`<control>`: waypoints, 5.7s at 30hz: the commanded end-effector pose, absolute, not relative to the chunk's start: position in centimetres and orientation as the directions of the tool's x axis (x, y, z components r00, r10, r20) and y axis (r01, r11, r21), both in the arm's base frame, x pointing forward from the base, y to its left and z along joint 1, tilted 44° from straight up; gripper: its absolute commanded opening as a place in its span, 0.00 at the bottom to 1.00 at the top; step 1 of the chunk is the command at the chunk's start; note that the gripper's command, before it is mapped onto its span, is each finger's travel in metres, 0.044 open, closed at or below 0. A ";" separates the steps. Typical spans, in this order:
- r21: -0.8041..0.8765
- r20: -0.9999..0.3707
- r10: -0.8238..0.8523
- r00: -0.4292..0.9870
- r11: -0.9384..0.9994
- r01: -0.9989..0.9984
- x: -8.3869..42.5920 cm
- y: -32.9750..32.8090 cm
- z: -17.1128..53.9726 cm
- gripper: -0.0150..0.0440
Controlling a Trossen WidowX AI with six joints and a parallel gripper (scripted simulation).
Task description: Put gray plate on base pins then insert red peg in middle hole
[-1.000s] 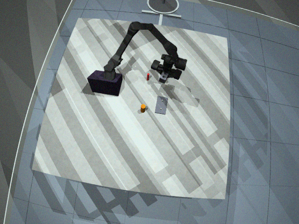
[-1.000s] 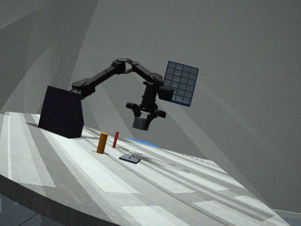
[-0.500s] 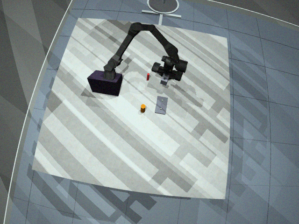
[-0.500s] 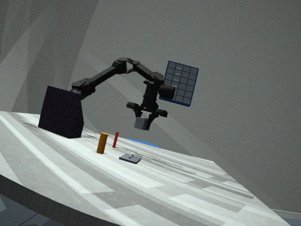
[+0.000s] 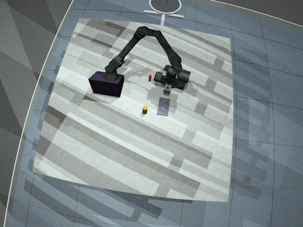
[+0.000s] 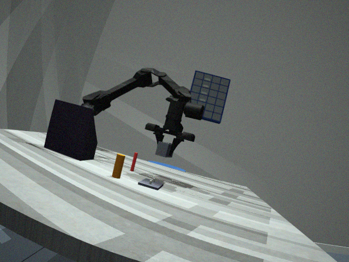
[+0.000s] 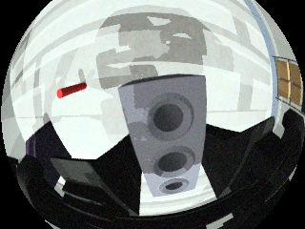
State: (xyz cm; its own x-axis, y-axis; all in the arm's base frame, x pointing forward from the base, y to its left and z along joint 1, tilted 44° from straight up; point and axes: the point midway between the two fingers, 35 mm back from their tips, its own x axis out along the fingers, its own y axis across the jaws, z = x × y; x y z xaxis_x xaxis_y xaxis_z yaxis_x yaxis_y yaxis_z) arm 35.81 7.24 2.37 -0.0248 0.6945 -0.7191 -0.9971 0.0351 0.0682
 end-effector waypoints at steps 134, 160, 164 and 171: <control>-0.033 -0.727 0.686 -0.024 -0.070 -0.997 36.5 3.5 -7.8 1.00; 0.593 -0.728 0.685 -0.031 0.607 -0.529 32.4 3.5 3.8 1.00; 0.671 -0.727 0.685 -0.032 0.701 -0.241 30.8 5.2 5.4 1.00; 0.684 -0.726 0.687 -0.033 0.726 0.067 28.8 6.7 6.8 1.00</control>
State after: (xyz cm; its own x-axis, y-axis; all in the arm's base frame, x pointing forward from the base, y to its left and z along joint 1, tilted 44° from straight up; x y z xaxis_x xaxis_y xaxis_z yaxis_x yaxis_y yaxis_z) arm 32.98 2.92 3.15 -0.0360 0.6777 -0.7344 -0.5721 0.5886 0.5712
